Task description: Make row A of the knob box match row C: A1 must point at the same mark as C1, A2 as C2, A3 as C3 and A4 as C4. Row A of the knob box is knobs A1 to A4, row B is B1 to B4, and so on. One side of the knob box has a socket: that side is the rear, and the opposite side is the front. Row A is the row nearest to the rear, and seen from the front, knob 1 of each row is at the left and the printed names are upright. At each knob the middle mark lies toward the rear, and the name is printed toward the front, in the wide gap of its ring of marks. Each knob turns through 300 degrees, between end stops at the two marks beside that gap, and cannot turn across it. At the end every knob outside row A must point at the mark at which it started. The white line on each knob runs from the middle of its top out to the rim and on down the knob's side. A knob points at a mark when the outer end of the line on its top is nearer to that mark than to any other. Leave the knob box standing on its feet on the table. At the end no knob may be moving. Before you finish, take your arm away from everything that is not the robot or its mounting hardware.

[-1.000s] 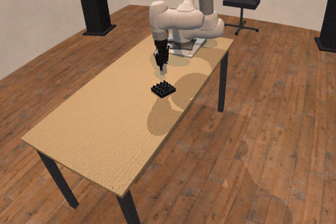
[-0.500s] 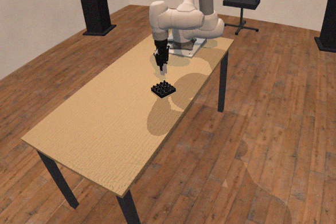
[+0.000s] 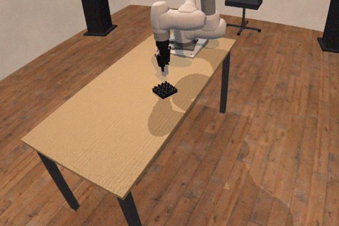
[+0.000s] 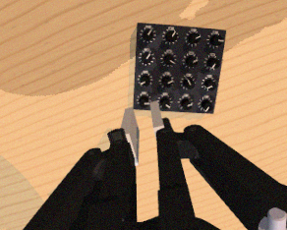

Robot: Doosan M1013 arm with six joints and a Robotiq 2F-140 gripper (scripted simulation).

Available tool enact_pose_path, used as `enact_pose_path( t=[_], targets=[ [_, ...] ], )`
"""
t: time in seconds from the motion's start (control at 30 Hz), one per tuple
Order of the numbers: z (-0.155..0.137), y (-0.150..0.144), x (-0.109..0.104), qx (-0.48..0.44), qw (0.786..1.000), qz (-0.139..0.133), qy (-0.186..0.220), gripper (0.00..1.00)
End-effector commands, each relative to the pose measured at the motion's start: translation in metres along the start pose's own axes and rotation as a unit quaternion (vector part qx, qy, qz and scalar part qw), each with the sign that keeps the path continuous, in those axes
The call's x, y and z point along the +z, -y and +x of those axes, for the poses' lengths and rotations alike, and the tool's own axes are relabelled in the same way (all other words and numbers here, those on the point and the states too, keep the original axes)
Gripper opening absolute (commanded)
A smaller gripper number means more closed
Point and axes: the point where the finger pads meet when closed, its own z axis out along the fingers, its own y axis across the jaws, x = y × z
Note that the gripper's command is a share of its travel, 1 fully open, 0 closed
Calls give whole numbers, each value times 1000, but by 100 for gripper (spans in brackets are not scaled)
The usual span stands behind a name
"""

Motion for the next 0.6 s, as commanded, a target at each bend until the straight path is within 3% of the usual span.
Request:
enact_pose_path(
  t=[0.0,0.57],
  targets=[
    [0,0,1,0,1000,0,0,12],
    [0,0,17,0,1000,0,0,12]
  ],
)
